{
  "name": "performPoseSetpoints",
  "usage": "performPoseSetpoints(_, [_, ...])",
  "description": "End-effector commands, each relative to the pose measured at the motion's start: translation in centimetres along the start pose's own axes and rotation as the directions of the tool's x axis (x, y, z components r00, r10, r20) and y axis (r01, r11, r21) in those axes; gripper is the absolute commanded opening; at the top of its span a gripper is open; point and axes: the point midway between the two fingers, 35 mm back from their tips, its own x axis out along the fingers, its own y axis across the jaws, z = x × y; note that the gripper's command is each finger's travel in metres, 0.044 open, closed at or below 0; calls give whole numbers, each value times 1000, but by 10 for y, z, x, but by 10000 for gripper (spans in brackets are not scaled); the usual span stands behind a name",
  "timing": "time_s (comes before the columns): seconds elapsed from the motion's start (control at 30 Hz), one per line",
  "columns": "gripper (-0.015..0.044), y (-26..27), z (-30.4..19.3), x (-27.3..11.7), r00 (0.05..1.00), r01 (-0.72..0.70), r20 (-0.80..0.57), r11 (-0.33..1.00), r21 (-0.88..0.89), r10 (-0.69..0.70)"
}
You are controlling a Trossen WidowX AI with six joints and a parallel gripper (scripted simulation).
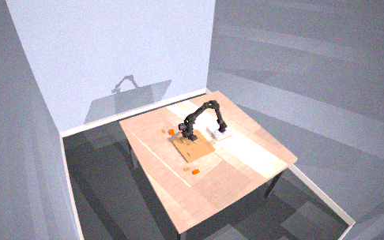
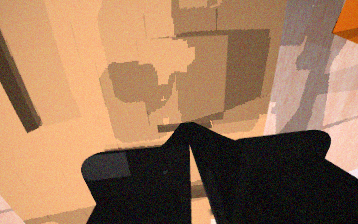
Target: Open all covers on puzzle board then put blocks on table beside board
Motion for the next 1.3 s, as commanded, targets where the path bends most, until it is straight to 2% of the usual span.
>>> performPoseSetpoints(0.0, [0,-1,6,-1,1000,5,4,1000,4,-5])
performPoseSetpoints(1.27, [0,-1,44,-1,1000,5,7,1000,4,-5])
